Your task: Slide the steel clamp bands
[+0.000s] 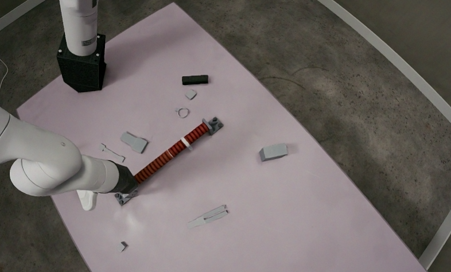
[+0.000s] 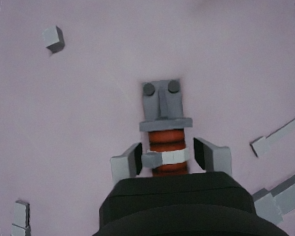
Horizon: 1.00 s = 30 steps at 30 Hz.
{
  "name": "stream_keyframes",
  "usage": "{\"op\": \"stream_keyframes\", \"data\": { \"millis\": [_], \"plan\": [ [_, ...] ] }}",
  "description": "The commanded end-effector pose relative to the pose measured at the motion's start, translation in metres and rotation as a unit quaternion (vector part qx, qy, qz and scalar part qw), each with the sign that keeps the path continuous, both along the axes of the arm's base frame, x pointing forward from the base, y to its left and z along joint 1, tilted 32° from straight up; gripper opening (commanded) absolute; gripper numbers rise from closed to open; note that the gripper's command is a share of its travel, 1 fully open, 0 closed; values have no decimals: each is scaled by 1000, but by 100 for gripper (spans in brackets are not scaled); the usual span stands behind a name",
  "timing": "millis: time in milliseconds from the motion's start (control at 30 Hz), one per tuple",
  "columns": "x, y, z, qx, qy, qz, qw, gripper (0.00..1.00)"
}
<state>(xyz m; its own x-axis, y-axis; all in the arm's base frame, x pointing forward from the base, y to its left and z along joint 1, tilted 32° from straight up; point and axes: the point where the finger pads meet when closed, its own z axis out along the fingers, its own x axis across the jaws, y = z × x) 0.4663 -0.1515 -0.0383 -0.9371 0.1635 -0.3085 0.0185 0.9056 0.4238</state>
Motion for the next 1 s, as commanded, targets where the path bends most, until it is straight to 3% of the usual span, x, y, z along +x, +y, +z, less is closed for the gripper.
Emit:
{"op": "stream_keyframes", "data": {
  "millis": [0,100,133,967],
  "plan": [
    [0,0,0,0,0,0,1000,100],
    [0,0,0,0,0,0,1000,100],
    [0,0,0,0,0,0,1000,75],
    [0,0,0,0,0,0,1000,75]
  ]
}}
